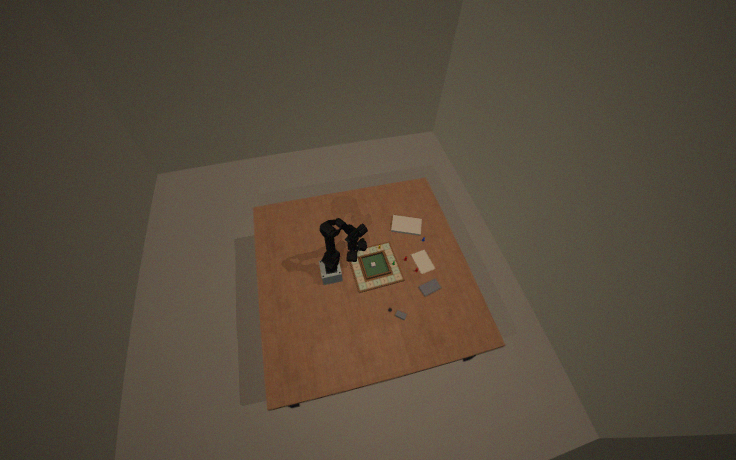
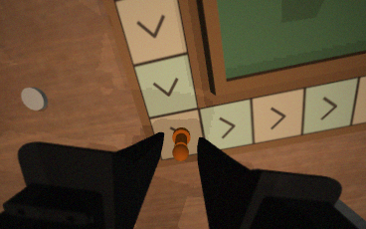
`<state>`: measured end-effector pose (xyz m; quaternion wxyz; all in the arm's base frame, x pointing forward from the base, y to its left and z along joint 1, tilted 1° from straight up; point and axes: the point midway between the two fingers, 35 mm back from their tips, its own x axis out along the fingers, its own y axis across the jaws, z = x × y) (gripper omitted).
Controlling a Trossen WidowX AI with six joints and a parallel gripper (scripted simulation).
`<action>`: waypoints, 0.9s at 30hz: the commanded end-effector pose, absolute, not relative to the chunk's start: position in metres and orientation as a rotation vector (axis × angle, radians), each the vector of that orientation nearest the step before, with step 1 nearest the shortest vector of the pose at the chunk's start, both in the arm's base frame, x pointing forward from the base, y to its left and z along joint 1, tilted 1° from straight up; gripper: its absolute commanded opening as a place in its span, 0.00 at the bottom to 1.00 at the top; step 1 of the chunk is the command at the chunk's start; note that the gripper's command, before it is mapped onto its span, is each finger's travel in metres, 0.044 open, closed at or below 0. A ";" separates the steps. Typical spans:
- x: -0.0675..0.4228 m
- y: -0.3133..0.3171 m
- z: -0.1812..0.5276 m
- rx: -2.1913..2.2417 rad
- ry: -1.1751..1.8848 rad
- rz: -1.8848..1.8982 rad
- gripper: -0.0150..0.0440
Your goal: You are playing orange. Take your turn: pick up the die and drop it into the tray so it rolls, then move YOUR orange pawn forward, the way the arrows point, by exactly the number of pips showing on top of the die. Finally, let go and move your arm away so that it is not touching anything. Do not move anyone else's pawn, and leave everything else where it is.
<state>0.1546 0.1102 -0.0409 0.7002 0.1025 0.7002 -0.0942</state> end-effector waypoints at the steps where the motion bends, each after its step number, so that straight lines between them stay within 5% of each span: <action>1: 0.154 0.110 -0.042 0.233 1.561 -0.215 0.37; 11: 0.154 0.110 -0.042 0.233 1.561 -0.215 0.26; 27: 0.160 0.115 0.042 0.234 1.560 -0.214 0.25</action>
